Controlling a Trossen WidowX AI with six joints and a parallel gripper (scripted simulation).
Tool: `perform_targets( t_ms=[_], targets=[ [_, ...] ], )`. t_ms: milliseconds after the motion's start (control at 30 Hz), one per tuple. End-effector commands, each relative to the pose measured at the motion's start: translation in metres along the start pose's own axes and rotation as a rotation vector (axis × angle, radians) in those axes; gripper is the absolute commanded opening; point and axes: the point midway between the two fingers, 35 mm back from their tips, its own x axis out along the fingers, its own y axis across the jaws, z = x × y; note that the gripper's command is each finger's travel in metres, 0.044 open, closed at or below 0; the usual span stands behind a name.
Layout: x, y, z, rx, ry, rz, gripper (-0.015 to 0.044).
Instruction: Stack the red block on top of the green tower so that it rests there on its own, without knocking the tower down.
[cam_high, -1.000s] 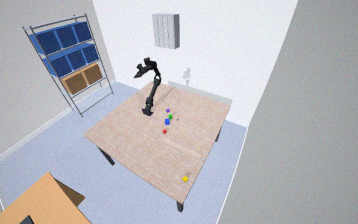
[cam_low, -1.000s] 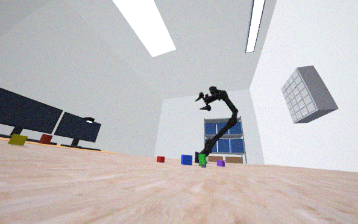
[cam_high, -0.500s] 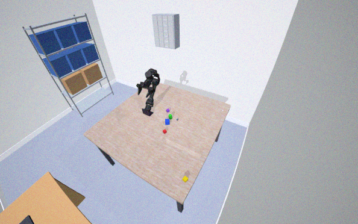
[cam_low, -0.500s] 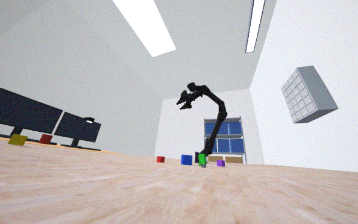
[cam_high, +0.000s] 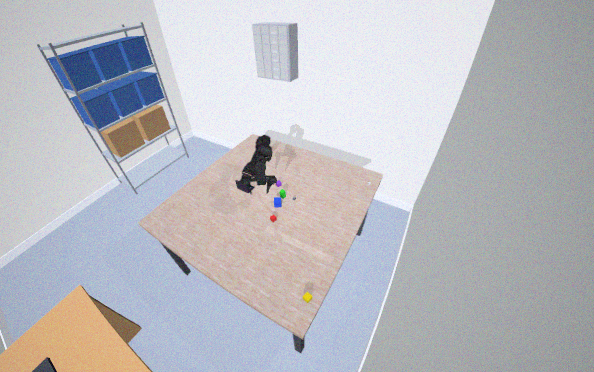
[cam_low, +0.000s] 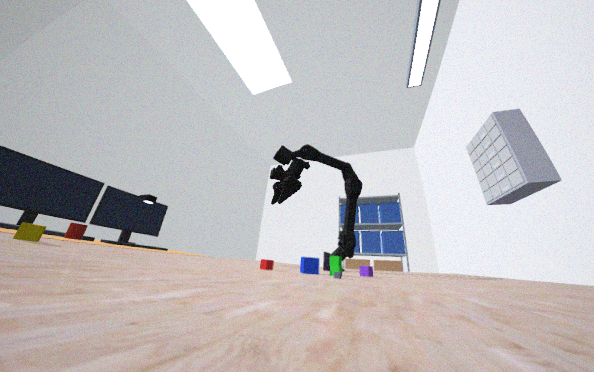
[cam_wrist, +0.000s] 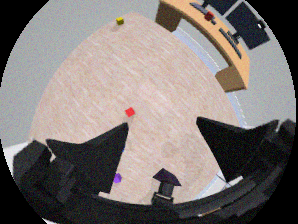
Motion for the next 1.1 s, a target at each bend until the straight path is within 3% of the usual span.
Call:
perform_targets(
  t_ms=[0, 267, 667, 1067],
  targets=[
    [0.053, 0.035, -0.005, -0.180, 0.130, 0.113, 0.0440],
    [0.125, 0.081, -0.021, -0.401, 0.285, 0.282, 0.0440],
    [0.128, 0.082, -0.017, -0.405, 0.288, 0.285, 0.0440],
    [0.168, 0.091, -0.030, -0.405, 0.288, 0.287, 0.0440]
  ],
)
